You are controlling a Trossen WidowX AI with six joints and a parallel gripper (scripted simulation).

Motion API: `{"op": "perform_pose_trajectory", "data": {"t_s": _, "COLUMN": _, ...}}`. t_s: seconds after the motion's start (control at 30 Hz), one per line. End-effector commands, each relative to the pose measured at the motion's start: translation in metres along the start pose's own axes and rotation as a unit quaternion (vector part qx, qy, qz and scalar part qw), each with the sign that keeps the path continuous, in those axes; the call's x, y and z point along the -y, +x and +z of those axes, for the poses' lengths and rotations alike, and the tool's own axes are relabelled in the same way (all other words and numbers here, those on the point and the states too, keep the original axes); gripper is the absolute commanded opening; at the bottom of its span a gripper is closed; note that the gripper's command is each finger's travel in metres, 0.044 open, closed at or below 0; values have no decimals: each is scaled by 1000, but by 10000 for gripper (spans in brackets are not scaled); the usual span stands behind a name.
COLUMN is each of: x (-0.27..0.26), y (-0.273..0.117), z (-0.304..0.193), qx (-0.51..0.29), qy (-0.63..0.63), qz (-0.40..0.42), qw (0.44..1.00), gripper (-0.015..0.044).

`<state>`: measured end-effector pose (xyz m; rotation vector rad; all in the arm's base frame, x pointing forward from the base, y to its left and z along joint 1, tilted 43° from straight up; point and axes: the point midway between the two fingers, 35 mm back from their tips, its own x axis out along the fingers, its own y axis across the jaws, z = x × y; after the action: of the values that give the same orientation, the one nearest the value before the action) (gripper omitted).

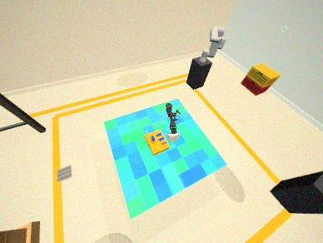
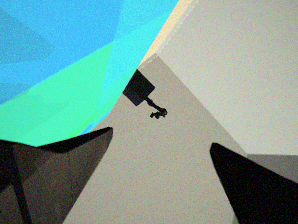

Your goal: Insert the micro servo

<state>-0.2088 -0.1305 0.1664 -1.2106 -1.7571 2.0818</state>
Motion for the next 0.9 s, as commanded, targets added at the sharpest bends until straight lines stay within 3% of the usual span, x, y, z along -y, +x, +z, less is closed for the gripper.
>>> {"op": "perform_pose_trajectory", "data": {"t_s": 0.0, "x": -10, "y": -14, "z": 3, "qx": 34, "qy": -14, "qz": 9, "qw": 999, "gripper": 440}}
{"op": "perform_pose_trajectory", "data": {"t_s": 0.87, "x": -63, "y": -106, "z": 9, "qx": 212, "qy": -170, "qz": 55, "qw": 961, "gripper": 440}}
